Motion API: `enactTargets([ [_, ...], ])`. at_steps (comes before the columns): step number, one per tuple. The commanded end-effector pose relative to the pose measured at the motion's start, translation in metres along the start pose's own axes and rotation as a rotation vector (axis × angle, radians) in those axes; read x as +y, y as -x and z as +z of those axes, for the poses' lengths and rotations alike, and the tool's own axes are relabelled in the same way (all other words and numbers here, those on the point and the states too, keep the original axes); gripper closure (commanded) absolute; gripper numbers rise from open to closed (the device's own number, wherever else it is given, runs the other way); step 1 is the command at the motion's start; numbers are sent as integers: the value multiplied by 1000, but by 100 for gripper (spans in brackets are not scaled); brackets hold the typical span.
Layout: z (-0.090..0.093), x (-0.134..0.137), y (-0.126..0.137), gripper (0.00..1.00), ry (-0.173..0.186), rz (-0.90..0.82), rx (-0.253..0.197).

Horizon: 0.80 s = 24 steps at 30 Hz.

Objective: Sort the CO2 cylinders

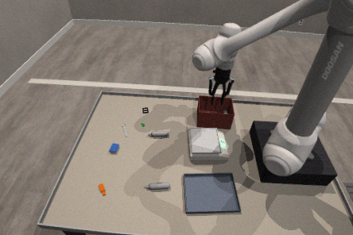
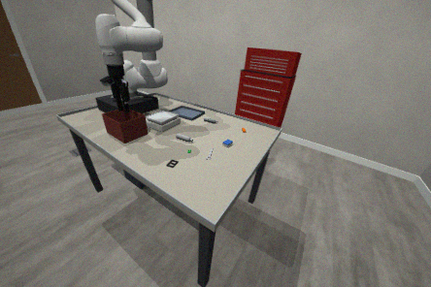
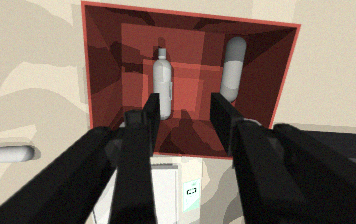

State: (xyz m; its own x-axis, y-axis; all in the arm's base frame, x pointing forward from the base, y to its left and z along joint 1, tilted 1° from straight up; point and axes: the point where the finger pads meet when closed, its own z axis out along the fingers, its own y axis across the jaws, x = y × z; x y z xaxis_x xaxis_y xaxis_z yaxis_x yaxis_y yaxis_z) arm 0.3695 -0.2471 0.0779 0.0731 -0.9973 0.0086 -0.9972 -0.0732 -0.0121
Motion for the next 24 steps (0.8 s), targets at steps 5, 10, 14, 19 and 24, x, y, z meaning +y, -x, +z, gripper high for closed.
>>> enactTargets([
  [5, 2, -1, 1, 61, -4, -4, -2],
  [10, 2, -1, 1, 61, -4, -4, -2],
  [14, 0, -1, 1, 61, -4, -4, -2],
  [19, -7, -2, 0, 61, -5, -4, -1],
  [24, -17, -2, 0, 61, -5, -4, -1],
])
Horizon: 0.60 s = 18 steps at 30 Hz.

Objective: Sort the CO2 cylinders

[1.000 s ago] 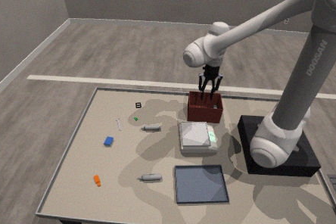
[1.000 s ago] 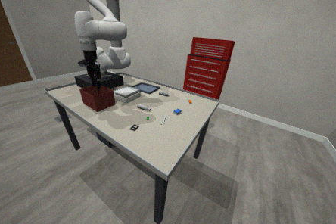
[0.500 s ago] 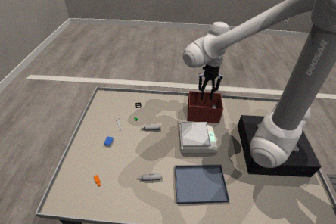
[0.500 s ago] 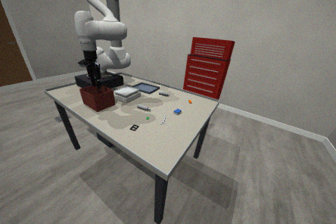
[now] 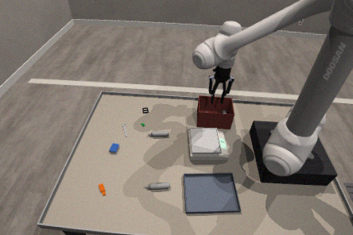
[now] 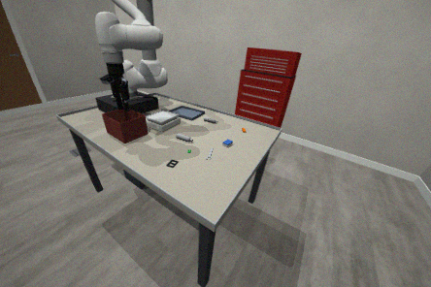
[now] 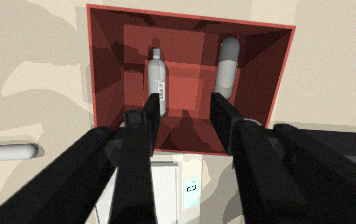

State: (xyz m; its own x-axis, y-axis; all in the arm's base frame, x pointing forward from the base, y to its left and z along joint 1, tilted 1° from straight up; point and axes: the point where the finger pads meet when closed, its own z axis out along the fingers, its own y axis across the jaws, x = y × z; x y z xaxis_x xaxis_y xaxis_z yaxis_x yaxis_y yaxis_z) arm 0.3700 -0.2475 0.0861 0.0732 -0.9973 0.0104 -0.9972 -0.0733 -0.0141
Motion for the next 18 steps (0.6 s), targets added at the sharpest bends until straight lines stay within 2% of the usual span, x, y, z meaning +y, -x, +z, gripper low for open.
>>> enactTargets([
  [1, -11, -2, 0, 61, -4, -4, -3],
  [6, -23, -2, 0, 61, -4, -4, -3],
  [18, -33, 0, 1, 61, -1, -4, -5],
])
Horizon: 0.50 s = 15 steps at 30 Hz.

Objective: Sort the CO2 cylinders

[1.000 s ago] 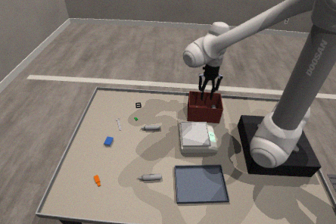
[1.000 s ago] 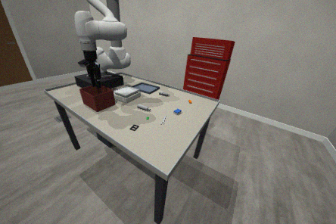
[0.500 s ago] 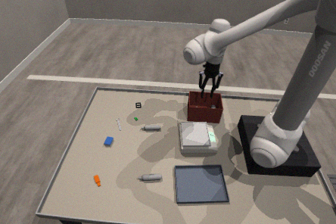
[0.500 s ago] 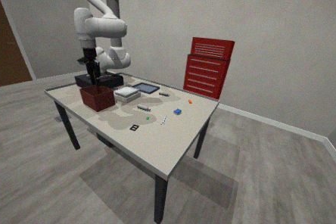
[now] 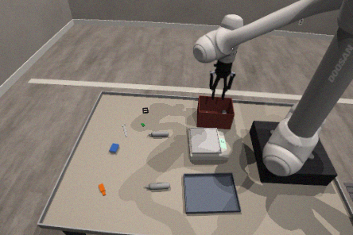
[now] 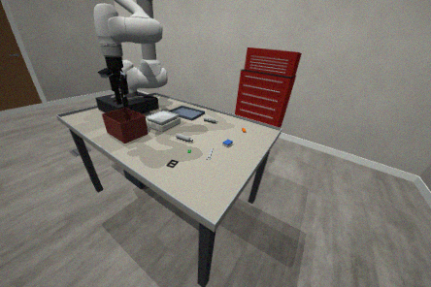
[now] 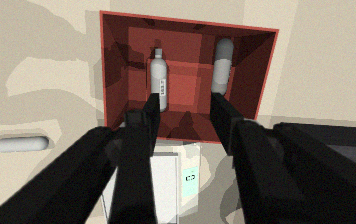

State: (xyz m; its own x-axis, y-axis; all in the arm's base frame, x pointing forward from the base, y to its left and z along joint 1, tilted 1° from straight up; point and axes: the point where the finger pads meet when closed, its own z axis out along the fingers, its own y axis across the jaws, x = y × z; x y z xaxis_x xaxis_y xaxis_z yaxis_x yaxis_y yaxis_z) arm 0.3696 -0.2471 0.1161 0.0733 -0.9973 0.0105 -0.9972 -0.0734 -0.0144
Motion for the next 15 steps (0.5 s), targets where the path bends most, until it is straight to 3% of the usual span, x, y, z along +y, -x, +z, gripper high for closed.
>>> enactTargets([
  [1, -2, 0, 1, 61, 0, -4, -6],
  [7, -4, -21, 1, 61, 1, -101, -6],
  [11, -10, -103, 12, 61, 0, -439, -4],
  [15, -11, -167, 39, 61, -6, -708, 5],
])
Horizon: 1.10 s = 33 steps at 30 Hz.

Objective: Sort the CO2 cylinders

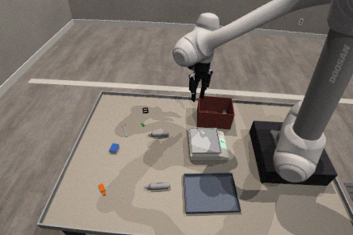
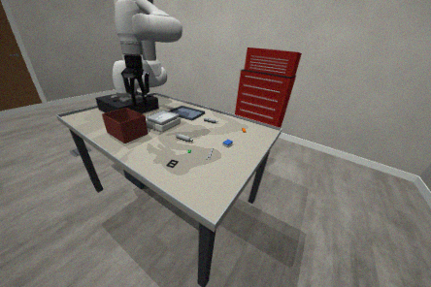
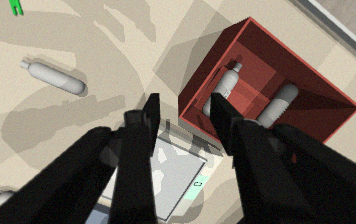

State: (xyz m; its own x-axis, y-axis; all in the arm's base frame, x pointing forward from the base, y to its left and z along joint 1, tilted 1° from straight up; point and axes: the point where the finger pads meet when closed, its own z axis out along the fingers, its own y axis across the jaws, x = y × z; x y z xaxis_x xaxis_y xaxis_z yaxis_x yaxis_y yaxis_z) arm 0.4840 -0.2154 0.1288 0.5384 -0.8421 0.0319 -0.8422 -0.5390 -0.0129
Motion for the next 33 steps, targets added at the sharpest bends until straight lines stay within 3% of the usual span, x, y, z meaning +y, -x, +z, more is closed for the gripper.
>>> enactTargets([
  [1, 1, -70, -10, 61, -3, -279, -8],
  [7, 6, -177, -5, 61, -9, -681, 1],
  [9, 6, -177, -5, 61, -9, -681, 1],
  [10, 10, -224, -6, 61, -10, -854, -2],
  [11, 11, -234, -6, 61, -10, -891, -3],
  [15, 14, -238, -7, 61, -10, -1122, -22],
  [19, 23, -236, -9, 61, -10, -1117, -21],
  [24, 50, -235, -6, 61, -10, -1119, -21],
  [26, 50, -235, -6, 61, -10, -1119, -21],
  [33, 97, -234, -6, 61, -8, -1120, -21],
])
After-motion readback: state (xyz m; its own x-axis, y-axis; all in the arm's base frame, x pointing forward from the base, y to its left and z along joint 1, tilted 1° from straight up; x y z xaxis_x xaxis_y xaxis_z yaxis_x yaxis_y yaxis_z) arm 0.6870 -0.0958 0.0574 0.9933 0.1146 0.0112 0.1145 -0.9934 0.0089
